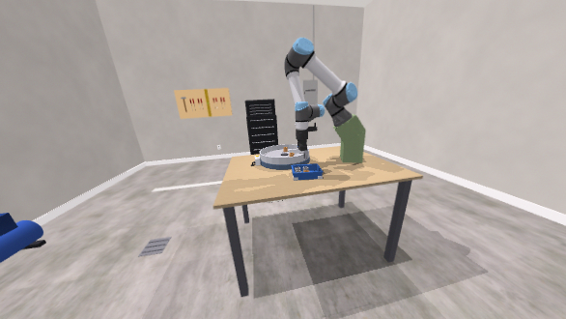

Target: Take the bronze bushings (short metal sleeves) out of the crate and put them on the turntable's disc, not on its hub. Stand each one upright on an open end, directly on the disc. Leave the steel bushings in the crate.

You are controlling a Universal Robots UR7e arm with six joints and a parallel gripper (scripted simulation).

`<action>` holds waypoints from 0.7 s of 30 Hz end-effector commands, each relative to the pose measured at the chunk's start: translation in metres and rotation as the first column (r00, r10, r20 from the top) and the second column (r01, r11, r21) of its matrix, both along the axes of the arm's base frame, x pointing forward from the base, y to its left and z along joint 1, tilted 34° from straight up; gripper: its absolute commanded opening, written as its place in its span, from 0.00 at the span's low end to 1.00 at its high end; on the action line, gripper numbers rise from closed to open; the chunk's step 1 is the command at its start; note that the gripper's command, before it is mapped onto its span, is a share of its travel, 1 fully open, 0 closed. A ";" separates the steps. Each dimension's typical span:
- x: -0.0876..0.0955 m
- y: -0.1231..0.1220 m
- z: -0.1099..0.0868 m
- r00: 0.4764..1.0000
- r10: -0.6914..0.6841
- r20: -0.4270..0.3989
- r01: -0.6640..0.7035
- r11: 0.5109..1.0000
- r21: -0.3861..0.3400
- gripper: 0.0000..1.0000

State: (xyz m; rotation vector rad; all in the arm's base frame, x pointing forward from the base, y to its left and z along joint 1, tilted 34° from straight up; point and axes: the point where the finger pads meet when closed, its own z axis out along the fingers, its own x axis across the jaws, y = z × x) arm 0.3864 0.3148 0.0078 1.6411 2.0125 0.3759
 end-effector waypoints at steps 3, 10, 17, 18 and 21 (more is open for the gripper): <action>0.001 0.001 0.001 1.000 0.001 0.003 -0.001 1.000 0.002 0.36; 0.001 0.001 0.001 1.000 0.001 0.003 -0.001 1.000 0.002 0.36; 0.003 0.002 0.003 1.000 0.000 0.004 0.000 1.000 0.003 0.36; 0.003 0.002 0.003 1.000 0.000 0.004 0.000 1.000 0.003 0.36; 0.002 0.002 0.002 1.000 0.000 0.004 0.000 1.000 0.002 0.36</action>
